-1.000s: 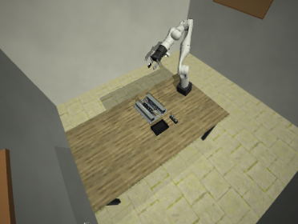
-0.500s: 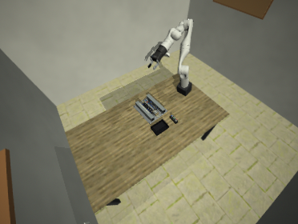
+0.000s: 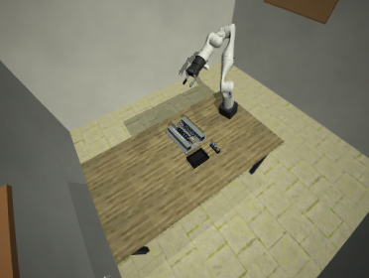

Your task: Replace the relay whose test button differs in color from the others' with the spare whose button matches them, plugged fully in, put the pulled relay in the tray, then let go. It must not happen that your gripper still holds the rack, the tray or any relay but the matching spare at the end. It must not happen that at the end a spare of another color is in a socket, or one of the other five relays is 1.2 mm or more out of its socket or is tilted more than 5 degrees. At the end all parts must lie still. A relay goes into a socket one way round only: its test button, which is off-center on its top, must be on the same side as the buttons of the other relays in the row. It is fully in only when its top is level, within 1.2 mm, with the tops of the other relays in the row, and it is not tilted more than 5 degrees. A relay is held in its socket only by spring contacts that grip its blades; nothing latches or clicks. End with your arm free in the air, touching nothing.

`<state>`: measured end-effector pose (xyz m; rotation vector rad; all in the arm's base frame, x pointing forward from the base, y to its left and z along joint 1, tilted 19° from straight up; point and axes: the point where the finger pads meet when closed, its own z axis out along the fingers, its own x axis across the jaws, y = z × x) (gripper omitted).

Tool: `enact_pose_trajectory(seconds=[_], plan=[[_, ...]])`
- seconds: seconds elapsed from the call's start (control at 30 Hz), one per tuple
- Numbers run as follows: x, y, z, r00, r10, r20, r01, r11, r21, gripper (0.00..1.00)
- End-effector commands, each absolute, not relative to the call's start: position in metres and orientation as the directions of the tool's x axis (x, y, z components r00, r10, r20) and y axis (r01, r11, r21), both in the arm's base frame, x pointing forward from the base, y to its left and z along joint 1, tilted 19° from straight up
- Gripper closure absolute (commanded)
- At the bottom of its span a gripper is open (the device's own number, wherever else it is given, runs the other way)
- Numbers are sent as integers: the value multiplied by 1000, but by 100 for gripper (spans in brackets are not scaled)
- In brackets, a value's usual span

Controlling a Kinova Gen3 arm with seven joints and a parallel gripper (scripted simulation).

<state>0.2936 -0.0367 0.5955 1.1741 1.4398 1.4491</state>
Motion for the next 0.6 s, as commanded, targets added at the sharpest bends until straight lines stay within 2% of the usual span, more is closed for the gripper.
enact_pose_trajectory(seconds=[0.0,0.57], plan=[[295,-31,601,-322,944,75,92,-47,995,0],[295,-31,600,-410,909,-71,159,148,976,0]])
